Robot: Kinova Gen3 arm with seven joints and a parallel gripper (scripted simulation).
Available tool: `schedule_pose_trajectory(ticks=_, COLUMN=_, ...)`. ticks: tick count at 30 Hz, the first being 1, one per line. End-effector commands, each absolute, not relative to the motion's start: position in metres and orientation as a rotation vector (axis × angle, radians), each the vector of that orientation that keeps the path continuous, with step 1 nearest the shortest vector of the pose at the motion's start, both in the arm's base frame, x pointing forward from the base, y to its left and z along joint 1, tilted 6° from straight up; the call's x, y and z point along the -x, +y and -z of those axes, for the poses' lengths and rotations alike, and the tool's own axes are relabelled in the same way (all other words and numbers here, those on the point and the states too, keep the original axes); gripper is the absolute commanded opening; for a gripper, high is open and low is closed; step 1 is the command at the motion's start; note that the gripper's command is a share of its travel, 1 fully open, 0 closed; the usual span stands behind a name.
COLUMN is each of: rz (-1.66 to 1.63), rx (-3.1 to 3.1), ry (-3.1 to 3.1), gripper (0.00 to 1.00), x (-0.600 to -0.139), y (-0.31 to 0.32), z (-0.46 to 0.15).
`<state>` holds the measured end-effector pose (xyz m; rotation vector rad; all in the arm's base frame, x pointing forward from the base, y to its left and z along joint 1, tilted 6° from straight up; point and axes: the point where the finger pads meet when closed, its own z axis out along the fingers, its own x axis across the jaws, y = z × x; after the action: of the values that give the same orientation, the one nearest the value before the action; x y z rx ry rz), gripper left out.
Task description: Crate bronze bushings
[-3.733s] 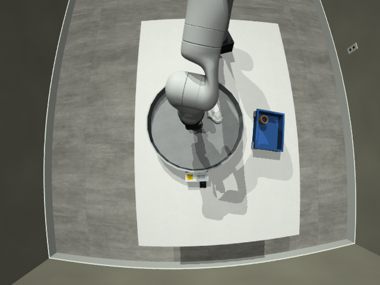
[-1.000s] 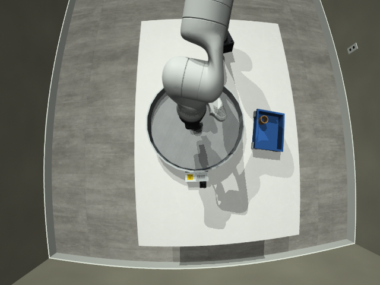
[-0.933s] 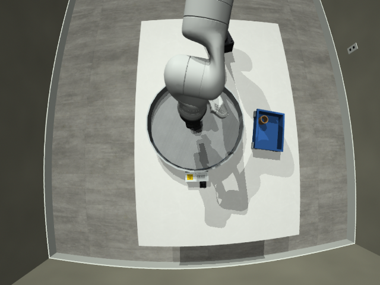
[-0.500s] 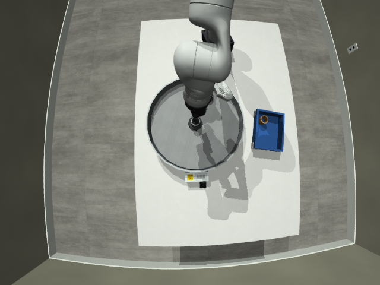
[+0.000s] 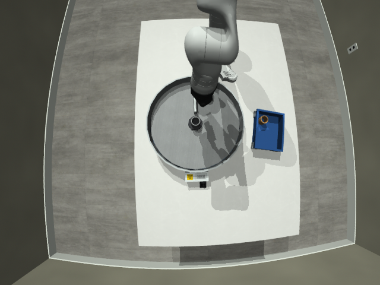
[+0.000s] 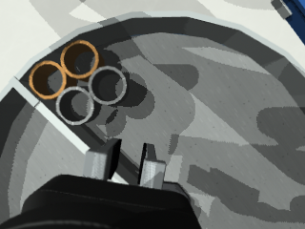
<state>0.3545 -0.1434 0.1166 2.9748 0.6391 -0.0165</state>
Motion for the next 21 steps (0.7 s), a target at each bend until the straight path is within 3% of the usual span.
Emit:
schedule_pose_trajectory(ticks=1, rz=0.01, rx=-2.973, ry=0.639, gripper=0.45, x=-0.355, y=-0.144, z=-0.118)
schedule_pose_trajectory(ticks=4, rz=0.01, rx=-2.973, ry=0.639, gripper=0.45, x=-0.355, y=-0.144, z=-0.118)
schedule_pose_trajectory(ticks=9, rz=0.028, rx=-2.882, ry=0.975, gripper=0.45, x=-0.313, y=-0.12, z=-0.108)
schedule_pose_trajectory(ticks=21, rz=0.028, rx=-2.882, ry=0.975, gripper=0.45, x=-0.313, y=-0.12, z=-0.108)
